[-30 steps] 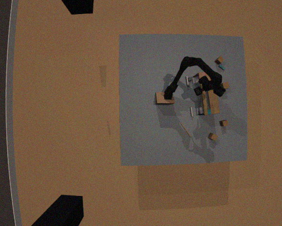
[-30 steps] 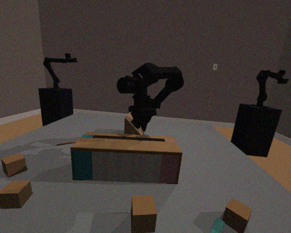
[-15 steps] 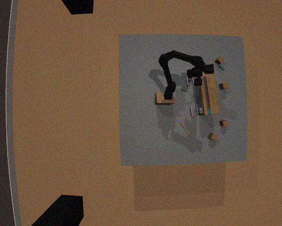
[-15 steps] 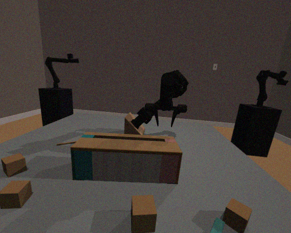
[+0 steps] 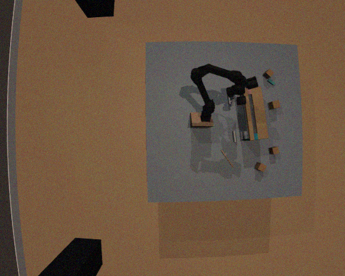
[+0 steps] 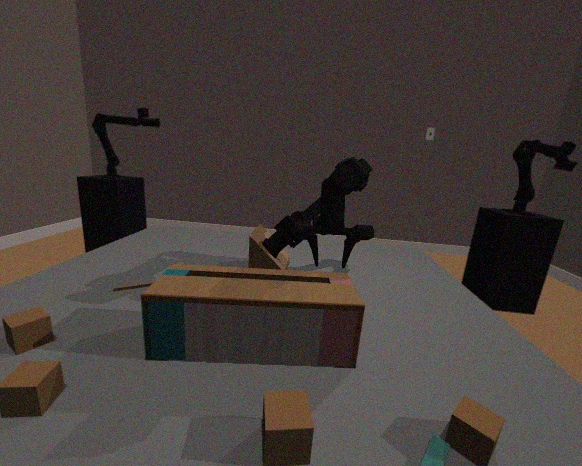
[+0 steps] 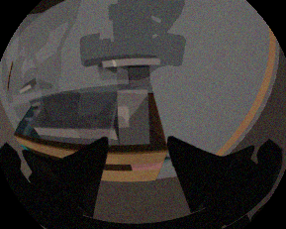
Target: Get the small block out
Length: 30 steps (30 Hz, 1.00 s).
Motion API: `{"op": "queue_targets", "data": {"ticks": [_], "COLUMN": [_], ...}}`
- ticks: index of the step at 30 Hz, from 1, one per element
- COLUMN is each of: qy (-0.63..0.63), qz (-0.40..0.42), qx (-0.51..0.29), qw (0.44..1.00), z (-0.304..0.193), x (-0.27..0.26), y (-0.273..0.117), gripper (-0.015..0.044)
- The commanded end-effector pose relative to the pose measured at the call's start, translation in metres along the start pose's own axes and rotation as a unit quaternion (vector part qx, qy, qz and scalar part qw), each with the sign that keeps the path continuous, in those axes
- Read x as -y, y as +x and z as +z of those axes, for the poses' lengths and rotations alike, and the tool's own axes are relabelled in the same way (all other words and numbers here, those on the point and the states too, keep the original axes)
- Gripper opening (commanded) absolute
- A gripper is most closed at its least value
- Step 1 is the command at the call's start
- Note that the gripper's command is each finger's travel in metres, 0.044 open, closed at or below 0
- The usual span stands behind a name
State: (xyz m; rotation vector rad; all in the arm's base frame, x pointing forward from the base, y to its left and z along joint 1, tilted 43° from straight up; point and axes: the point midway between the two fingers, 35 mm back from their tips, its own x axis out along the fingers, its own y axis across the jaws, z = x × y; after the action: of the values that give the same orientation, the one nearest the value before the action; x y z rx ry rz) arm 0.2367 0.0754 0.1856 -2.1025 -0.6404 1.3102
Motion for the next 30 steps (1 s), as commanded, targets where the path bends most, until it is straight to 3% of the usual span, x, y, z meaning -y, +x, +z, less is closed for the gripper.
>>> {"op": "queue_targets", "data": {"ticks": [1, 30], "qy": [-0.018, -0.025], "qz": [-0.002, -0.006], "qx": [-0.001, -0.003], "qw": [1.000, 1.000], "z": [0.023, 0.043], "x": [0.001, 0.003], "y": [0.039, 0.084], "gripper": [0.0285, 0.0285]}}
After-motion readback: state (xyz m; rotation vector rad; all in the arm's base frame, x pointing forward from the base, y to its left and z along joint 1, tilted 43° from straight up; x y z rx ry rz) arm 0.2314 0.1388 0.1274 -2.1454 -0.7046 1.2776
